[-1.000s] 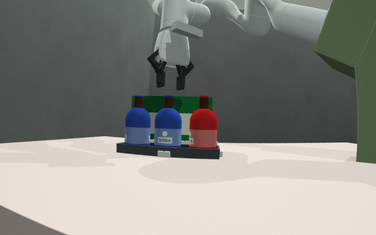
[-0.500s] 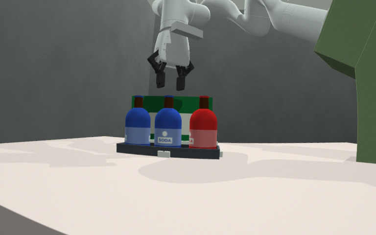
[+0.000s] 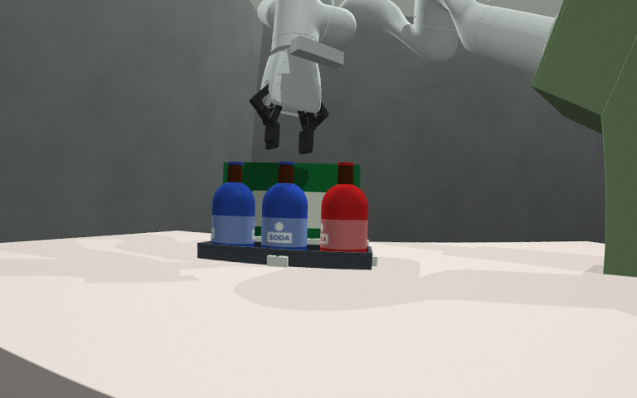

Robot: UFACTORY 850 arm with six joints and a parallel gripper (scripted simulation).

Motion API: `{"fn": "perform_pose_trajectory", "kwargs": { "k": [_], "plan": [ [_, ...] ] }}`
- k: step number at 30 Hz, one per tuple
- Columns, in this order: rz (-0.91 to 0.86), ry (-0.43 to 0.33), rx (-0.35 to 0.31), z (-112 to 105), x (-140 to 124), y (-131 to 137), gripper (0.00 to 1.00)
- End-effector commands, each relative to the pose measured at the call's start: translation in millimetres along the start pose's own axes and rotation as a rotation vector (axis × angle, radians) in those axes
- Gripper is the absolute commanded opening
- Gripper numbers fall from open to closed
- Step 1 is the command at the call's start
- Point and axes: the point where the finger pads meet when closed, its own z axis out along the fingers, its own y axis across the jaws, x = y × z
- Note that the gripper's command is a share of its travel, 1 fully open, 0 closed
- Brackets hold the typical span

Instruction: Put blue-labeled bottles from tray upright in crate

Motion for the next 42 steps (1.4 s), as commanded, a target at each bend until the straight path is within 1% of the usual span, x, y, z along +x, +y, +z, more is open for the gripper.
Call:
{"fn": "perform_pose_trajectory", "kwargs": {
  "k": [1, 15, 30, 42],
  "plan": [
    [0.000, 0.000, -0.001, 0.7, -0.1, 0.3, 0.66],
    [0.000, 0.000, -0.001, 9.8, -0.1, 0.3, 0.66],
    [0.000, 0.000, -0.001, 28.5, -0.1, 0.4, 0.66],
    [0.000, 0.000, -0.001, 37.8, -0.1, 0.4, 0.66]
  ]
}}
